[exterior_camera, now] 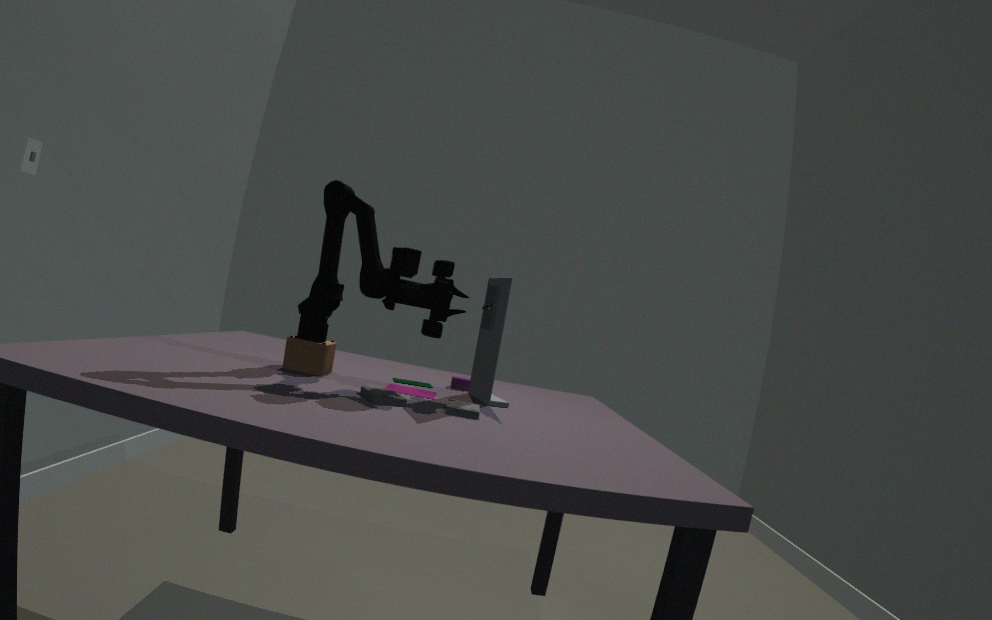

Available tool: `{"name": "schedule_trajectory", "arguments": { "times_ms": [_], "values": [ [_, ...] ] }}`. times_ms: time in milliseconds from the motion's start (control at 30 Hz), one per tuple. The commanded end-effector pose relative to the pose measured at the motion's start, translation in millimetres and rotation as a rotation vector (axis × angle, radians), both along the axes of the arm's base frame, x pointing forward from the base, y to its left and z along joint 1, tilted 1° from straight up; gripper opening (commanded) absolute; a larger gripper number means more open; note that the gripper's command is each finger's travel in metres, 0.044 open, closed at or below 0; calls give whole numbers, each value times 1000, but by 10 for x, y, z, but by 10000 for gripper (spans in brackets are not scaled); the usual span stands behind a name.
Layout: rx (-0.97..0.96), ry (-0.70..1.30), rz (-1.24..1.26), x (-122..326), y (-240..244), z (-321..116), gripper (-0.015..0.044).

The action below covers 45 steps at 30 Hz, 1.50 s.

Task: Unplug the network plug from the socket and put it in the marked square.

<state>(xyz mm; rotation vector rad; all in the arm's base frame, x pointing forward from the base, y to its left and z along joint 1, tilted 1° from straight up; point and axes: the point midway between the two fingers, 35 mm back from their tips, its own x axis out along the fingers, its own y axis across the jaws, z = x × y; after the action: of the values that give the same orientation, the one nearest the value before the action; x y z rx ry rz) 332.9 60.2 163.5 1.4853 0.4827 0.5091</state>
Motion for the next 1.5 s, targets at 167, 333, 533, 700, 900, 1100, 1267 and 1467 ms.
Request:
{"name": "schedule_trajectory", "arguments": {
  "times_ms": [167,333,533,700,900,1100,1267,1467],
  "values": [
    [3,-6,-4,156,43,33,156],
    [3,-7,-4,231,70,38,156],
    [3,-8,-4,322,106,42,156],
    [3,-8,-4,396,138,44,156],
    [4,-9,-4,485,180,43,156],
    [4,-9,-4,537,205,42,156],
    [4,-9,-4,537,205,42,123],
    [4,-9,-4,537,205,42,83]
  ]
}}
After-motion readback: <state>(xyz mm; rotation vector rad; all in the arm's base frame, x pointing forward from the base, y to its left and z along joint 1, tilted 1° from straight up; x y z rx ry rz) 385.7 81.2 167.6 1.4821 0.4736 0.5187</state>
